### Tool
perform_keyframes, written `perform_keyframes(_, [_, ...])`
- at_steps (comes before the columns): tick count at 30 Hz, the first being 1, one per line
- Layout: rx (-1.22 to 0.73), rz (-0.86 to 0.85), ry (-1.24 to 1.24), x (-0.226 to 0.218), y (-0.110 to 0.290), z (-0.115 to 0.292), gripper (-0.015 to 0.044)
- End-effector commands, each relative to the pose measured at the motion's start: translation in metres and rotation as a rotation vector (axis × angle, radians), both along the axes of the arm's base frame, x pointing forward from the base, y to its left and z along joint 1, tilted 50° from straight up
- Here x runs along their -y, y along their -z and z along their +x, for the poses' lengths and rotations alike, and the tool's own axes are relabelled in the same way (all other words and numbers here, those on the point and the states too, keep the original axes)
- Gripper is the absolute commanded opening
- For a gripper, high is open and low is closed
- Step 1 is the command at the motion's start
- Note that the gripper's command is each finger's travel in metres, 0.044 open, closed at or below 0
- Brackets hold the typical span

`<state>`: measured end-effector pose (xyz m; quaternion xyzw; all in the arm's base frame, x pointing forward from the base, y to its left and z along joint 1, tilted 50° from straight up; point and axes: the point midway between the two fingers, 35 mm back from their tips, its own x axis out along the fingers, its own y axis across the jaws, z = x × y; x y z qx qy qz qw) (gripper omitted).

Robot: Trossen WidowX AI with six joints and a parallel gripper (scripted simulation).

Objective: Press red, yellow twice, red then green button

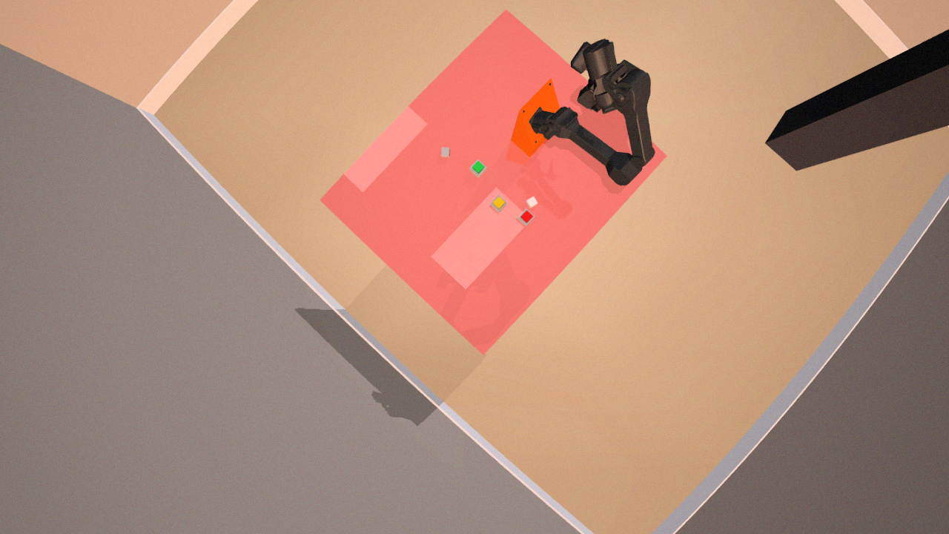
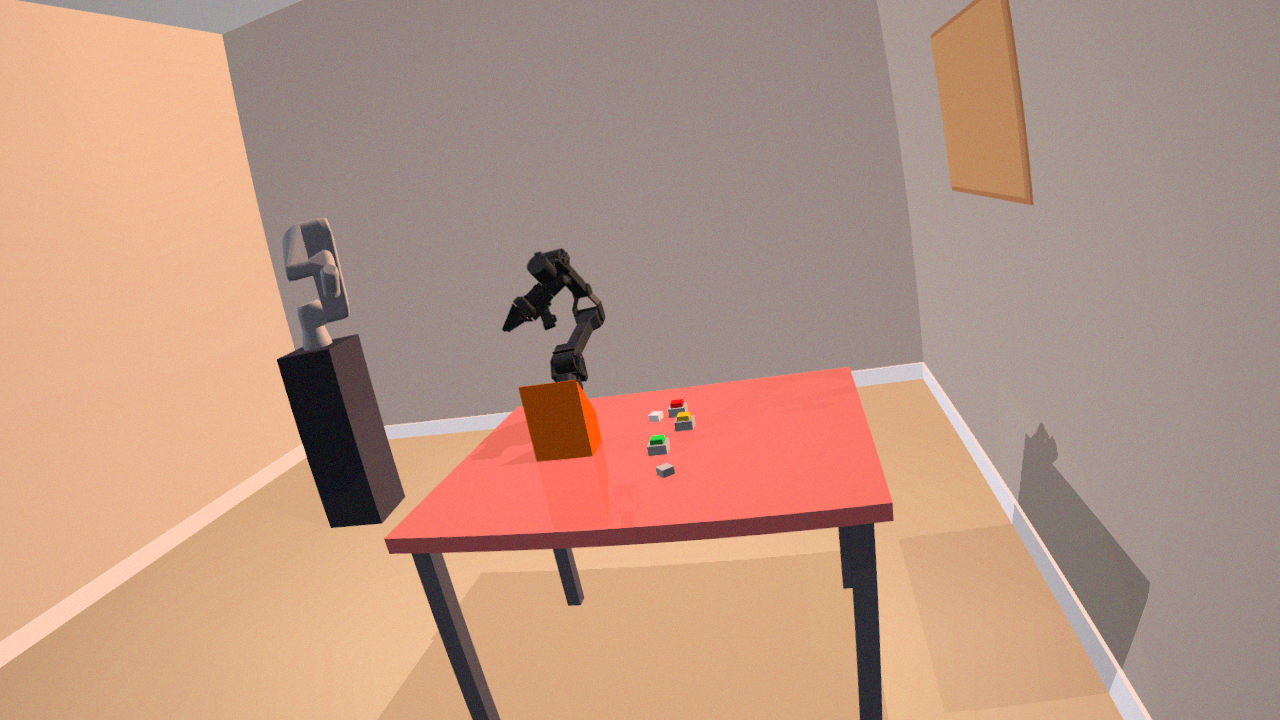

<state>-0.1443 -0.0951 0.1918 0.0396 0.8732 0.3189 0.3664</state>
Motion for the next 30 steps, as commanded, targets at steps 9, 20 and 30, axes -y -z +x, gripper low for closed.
perform_keyframes(9, [0.291, -0.373, 0.069, 0.061, 0.040, 0.091, 0.0400])
perform_keyframes(20, [0.750, -0.408, 0.386, 0.047, 0.066, 0.268, 0.0400])
perform_keyframes(30, [0.774, 0.001, 0.726, -0.080, 0.049, 0.386, 0.0400])
